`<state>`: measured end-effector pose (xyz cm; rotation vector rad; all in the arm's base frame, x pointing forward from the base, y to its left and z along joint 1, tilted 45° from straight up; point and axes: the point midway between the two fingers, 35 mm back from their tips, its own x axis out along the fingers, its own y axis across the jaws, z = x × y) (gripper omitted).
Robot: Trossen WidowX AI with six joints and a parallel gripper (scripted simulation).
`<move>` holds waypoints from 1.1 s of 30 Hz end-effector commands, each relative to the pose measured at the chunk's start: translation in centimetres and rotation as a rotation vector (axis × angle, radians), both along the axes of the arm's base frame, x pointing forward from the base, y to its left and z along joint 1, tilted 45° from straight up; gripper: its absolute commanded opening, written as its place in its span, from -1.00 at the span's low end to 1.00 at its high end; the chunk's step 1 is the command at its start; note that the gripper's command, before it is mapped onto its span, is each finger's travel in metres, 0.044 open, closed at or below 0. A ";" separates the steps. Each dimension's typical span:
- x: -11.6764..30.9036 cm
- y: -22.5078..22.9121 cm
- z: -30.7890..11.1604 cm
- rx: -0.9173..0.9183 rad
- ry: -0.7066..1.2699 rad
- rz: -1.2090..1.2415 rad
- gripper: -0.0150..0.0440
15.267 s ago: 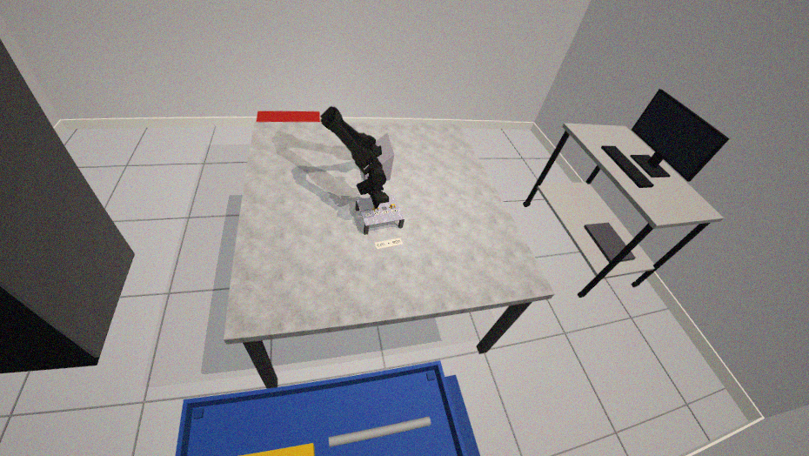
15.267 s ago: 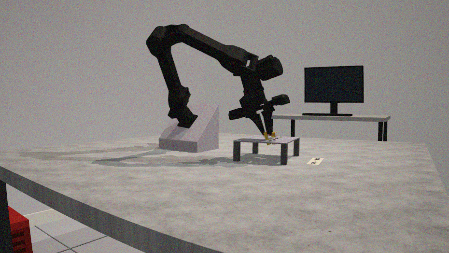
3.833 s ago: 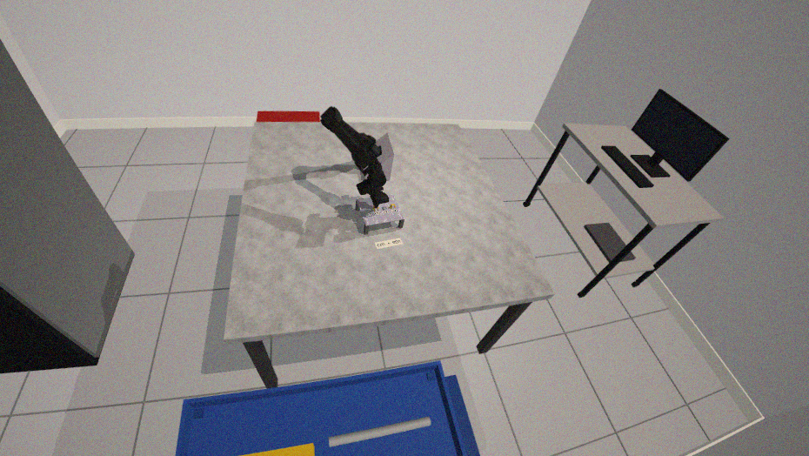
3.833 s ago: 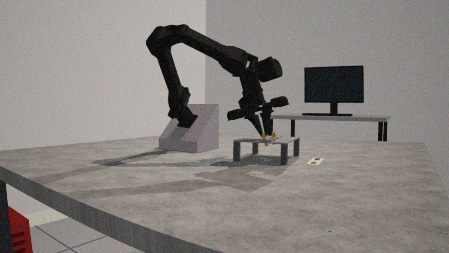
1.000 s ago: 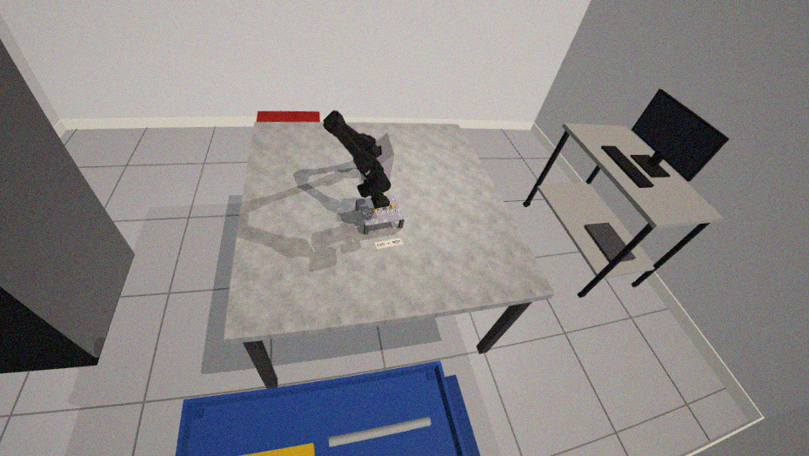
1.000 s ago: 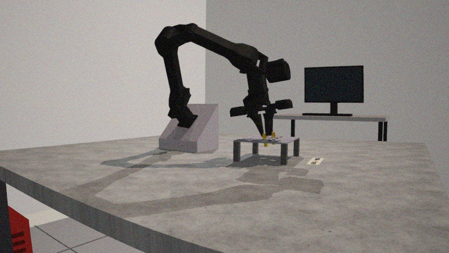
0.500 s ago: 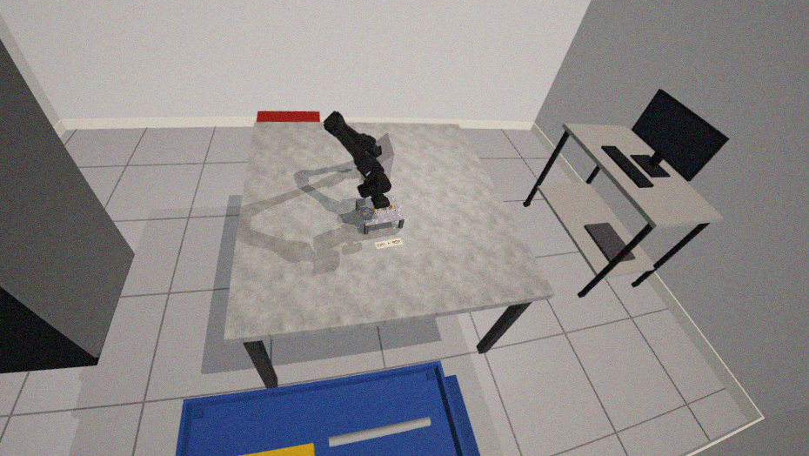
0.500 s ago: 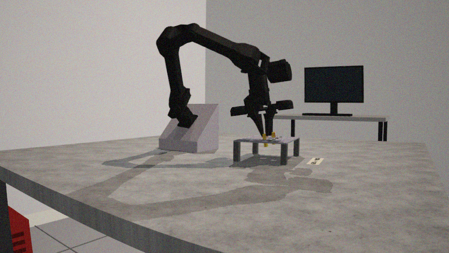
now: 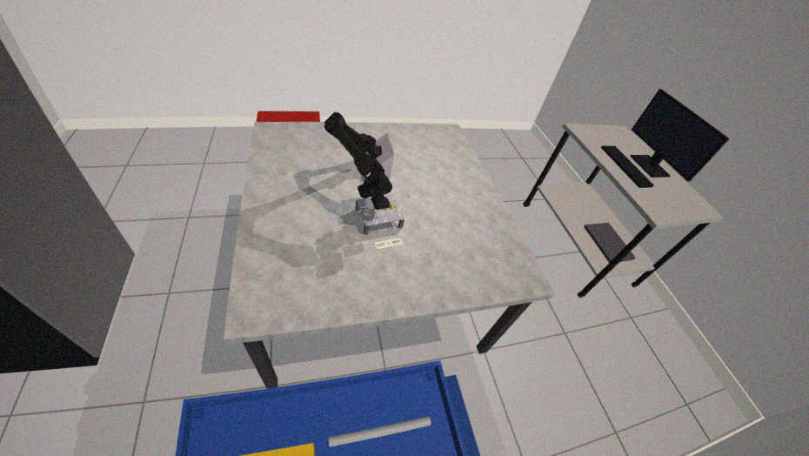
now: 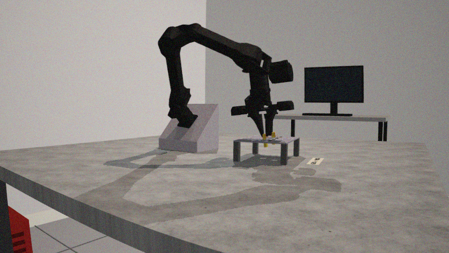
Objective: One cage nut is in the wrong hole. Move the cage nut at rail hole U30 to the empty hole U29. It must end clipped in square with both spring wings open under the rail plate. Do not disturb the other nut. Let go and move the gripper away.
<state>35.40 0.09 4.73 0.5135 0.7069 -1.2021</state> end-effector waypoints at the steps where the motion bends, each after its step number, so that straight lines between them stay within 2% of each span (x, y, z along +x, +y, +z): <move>1: 0.1 -0.1 0.1 -0.005 -0.001 -0.009 -0.40; 33: 0.3 0.0 0.1 -0.013 0.026 -0.036 -0.40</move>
